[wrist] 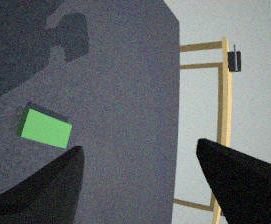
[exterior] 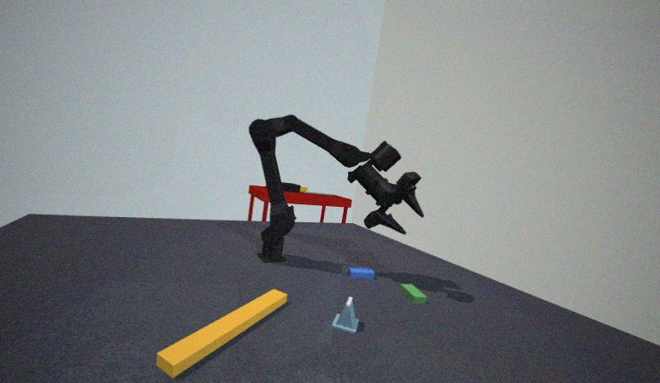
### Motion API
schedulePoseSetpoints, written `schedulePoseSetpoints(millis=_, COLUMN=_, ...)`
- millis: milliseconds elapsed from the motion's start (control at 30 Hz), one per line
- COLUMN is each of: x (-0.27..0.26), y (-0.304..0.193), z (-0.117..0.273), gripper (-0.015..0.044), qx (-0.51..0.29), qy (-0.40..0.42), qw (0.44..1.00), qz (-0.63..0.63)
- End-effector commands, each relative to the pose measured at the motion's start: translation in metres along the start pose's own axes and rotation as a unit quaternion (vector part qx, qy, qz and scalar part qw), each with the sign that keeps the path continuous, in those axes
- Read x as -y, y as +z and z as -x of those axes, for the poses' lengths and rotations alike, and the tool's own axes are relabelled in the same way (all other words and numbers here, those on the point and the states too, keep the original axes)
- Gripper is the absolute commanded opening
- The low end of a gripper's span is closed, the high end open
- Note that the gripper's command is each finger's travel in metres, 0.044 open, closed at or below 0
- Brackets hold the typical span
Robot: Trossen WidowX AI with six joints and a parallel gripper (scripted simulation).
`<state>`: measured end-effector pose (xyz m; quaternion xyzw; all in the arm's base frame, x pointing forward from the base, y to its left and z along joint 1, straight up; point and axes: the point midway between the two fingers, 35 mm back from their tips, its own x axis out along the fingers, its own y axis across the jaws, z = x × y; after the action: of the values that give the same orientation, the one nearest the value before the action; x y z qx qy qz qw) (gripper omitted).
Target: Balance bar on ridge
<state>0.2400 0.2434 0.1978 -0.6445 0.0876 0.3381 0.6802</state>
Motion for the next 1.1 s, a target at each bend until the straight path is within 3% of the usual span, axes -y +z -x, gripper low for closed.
schedulePoseSetpoints(millis=0, x=0.002, y=-0.012, z=-0.007, gripper=0.0315, qx=-0.019, qy=0.013, qw=0.999, qz=-0.034)
schedulePoseSetpoints(millis=500, x=0.009, y=-0.077, z=-0.029, gripper=0.0315, qx=-0.113, qy=0.053, qw=0.972, qz=-0.199)
schedulePoseSetpoints(millis=1067, x=0.007, y=-0.154, z=-0.037, gripper=0.0315, qx=-0.211, qy=0.076, qw=0.901, qz=-0.372)
